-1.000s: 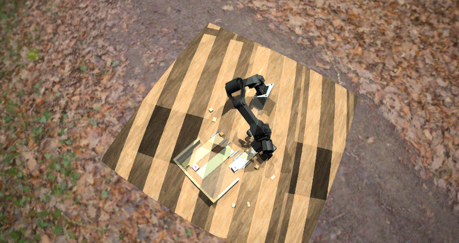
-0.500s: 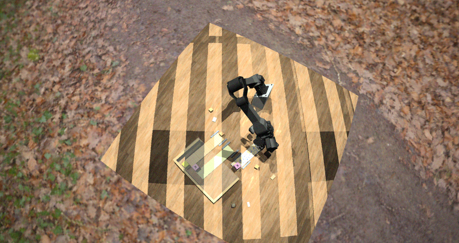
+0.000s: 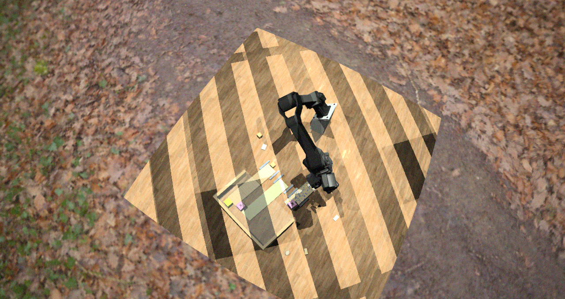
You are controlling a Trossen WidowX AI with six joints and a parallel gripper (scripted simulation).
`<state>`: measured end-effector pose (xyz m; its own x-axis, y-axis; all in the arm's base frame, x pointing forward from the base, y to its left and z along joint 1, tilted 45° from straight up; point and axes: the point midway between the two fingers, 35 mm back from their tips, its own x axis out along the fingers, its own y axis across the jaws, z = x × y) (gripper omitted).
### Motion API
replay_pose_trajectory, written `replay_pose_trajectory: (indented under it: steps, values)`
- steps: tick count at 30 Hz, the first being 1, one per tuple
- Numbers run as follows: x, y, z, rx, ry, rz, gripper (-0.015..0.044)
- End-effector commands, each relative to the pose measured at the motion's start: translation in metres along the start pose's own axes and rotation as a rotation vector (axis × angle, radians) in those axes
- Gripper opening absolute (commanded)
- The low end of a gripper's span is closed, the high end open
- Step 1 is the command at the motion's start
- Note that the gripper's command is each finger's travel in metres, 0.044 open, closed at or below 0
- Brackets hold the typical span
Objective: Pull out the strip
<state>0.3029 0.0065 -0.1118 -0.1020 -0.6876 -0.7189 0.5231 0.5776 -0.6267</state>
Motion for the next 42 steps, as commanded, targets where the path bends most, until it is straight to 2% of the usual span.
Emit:
replay_pose_trajectory:
  steps: [1,6,39,42]
  values:
    - [-0.002,0.002,0.015,0.002,-0.004,-0.002,0.0315]
    - [-0.004,0.004,0.034,0.002,-0.005,-0.002,0.0440]
    - [-0.020,0.017,0.162,0.007,-0.010,-0.002,0.0440]
    - [-0.018,0.018,0.162,0.007,-0.010,-0.002,0.0361]
